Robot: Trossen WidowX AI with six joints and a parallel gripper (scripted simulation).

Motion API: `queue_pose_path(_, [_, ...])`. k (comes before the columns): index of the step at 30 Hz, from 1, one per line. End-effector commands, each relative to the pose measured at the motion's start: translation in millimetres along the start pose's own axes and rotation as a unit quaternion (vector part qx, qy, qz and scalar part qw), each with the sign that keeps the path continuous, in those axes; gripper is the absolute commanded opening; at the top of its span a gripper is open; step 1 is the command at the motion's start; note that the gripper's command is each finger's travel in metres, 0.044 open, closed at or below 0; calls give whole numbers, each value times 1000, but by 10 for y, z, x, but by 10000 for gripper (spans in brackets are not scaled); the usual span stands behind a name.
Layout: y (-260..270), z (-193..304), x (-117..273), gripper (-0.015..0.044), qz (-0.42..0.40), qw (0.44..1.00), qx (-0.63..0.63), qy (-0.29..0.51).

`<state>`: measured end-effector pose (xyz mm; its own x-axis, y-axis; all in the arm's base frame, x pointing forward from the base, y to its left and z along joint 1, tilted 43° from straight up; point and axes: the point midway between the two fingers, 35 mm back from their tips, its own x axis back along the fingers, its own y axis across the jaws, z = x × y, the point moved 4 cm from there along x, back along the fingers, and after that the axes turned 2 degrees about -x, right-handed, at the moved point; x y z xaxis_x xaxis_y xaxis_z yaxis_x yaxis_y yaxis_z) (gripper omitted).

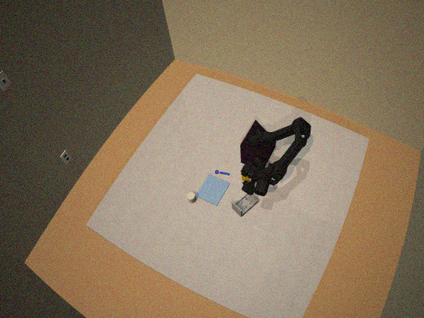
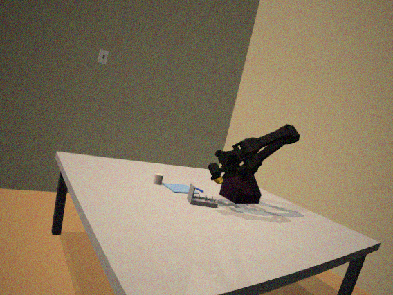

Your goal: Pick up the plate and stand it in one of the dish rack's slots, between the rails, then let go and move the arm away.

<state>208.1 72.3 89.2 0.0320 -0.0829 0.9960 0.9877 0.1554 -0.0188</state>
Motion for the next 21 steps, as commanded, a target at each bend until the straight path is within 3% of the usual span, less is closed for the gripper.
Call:
queue_pose_path(1, [-7,22,-93,0,-11,999,18,-37])
queue_pose_path(21, [48,252,-361,0,-133,961,123,-209])
